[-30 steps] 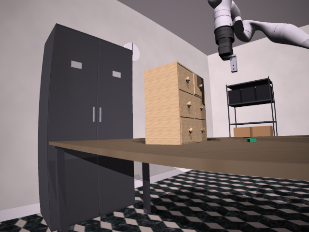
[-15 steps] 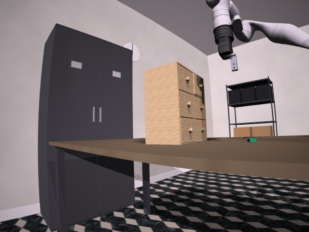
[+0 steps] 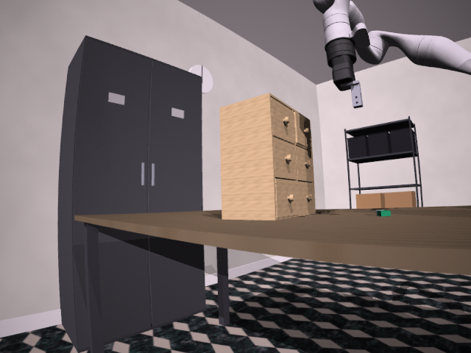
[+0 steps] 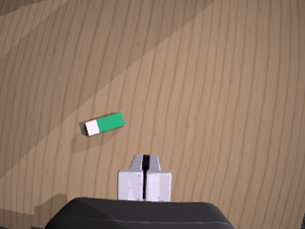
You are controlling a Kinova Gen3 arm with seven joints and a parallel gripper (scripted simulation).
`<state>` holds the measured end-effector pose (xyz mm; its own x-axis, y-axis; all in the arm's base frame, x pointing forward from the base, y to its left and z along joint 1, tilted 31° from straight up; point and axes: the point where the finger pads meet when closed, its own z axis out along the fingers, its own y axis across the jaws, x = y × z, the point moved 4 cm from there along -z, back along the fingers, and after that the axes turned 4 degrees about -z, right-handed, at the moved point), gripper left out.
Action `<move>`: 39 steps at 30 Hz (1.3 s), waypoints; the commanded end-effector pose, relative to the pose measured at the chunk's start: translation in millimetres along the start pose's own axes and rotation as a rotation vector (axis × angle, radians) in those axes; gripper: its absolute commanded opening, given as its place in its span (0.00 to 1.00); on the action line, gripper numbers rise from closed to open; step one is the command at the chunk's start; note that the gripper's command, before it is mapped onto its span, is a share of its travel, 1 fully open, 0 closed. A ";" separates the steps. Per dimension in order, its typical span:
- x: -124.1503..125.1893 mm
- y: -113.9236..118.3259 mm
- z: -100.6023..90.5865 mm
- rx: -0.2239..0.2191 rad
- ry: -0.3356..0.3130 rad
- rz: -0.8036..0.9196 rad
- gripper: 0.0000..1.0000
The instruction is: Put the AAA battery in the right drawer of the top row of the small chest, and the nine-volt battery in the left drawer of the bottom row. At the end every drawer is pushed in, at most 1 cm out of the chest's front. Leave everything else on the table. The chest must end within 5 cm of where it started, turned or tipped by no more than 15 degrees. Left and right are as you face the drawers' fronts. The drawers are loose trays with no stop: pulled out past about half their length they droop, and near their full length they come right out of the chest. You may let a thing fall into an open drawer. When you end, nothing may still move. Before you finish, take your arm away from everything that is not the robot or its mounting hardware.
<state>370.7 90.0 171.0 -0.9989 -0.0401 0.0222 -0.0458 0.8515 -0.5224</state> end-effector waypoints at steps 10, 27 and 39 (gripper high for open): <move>-0.1 0.2 -0.8 -0.001 -0.002 0.000 0.00; -0.1 0.2 -0.8 -0.001 -0.002 0.000 1.00; -0.1 0.2 -0.8 -0.001 -0.002 0.000 1.00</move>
<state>370.7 90.0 171.0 -0.9989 -0.0401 0.0222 -0.0458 0.8515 -0.5224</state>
